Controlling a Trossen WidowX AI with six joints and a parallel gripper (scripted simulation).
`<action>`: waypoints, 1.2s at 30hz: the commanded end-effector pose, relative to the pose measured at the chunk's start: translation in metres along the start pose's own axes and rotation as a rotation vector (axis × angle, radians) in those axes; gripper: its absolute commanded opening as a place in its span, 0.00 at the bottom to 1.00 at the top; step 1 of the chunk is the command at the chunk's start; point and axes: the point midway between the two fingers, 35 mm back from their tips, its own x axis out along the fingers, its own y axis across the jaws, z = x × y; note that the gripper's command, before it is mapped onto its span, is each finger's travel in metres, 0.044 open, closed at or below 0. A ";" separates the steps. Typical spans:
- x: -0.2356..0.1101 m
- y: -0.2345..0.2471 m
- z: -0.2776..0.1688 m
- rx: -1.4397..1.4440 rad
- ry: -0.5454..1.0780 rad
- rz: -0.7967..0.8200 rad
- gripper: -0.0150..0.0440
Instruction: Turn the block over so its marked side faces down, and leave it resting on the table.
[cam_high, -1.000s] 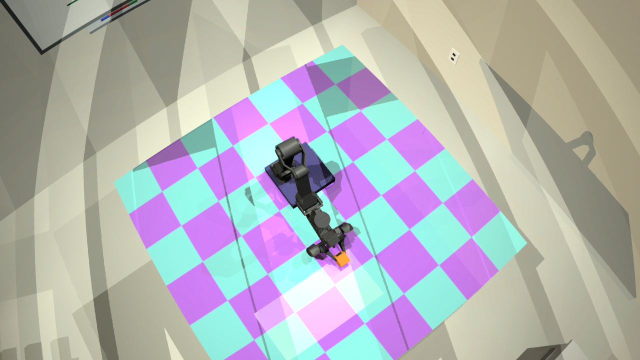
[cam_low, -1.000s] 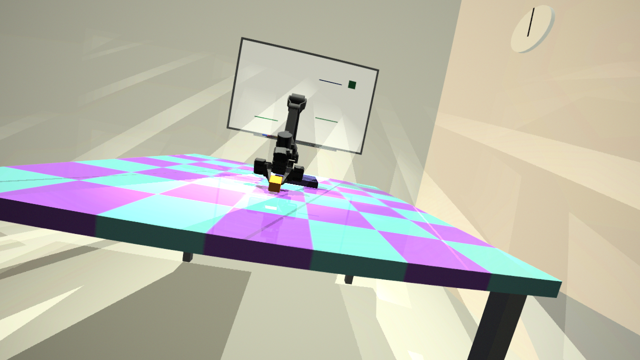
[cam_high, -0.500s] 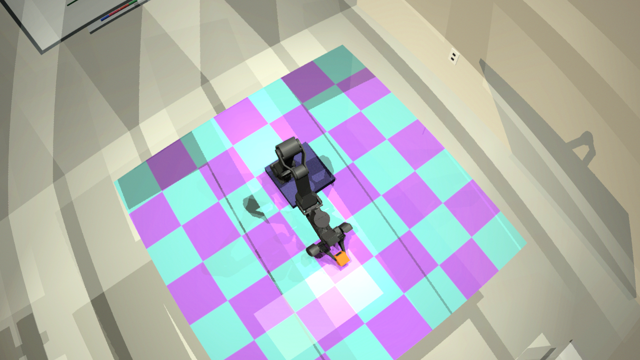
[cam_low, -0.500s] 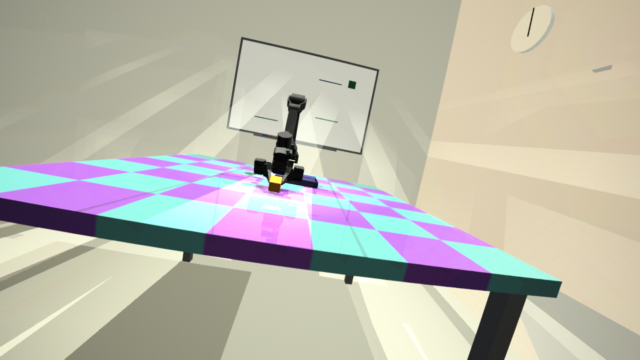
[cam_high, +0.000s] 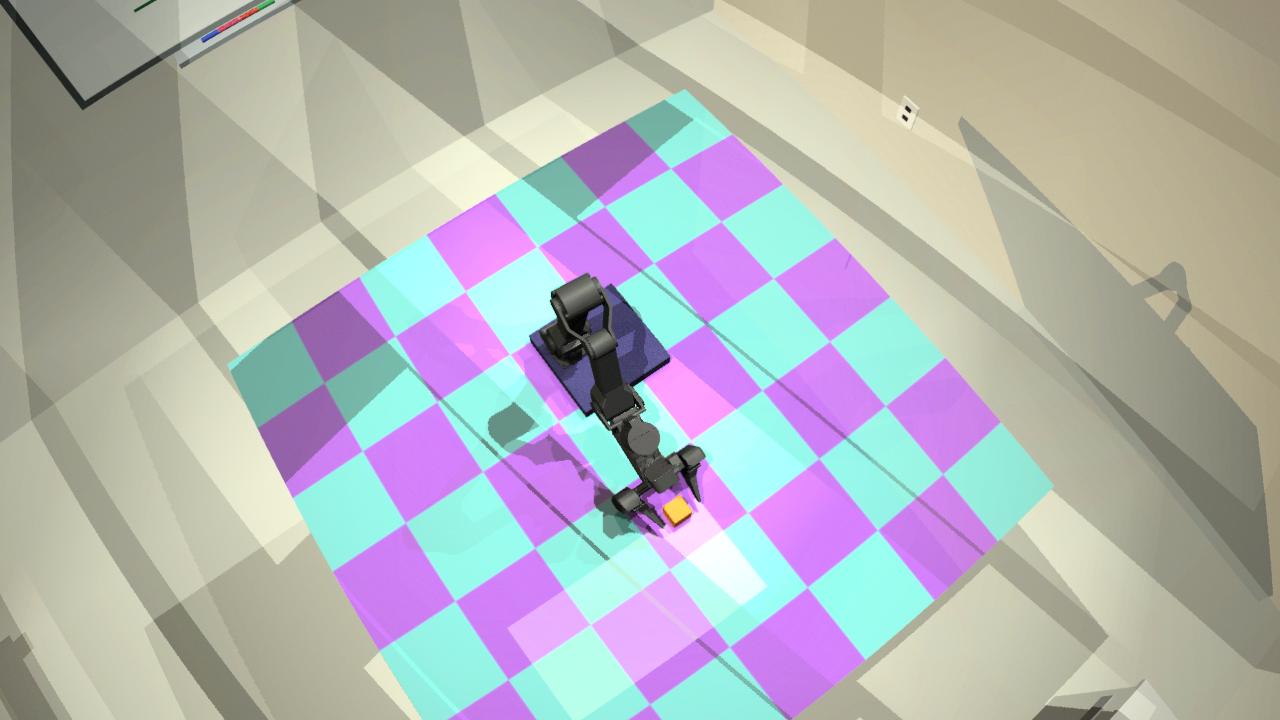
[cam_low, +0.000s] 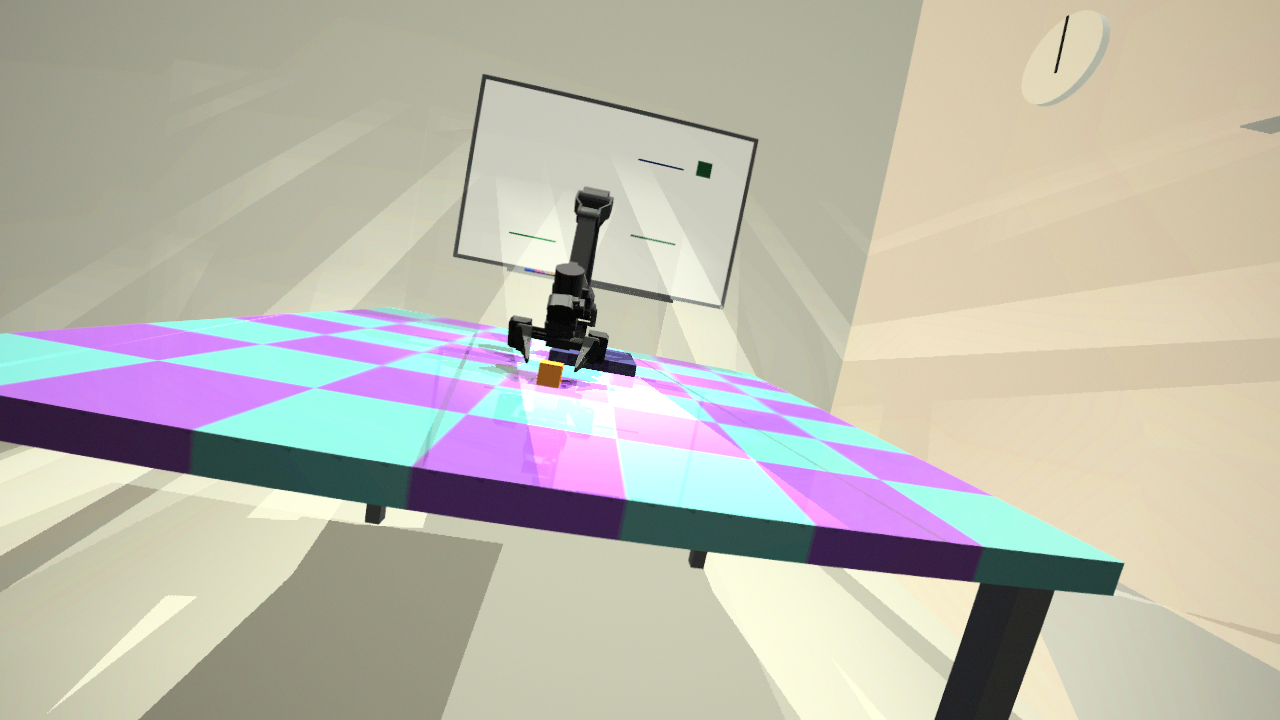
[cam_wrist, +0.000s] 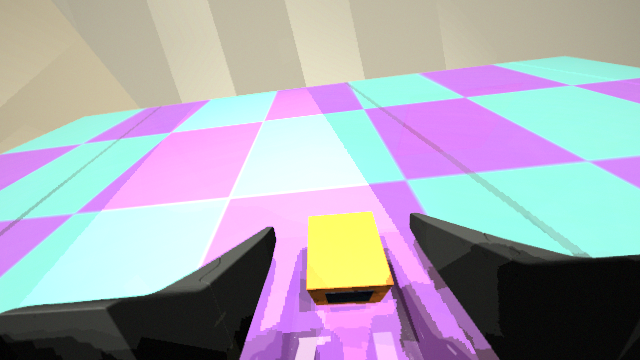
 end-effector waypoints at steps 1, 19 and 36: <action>0.000 0.000 0.000 0.004 -0.001 0.003 1.00; 0.000 0.000 0.000 0.004 -0.001 0.003 1.00; 0.005 -0.001 0.016 0.005 0.211 0.001 1.00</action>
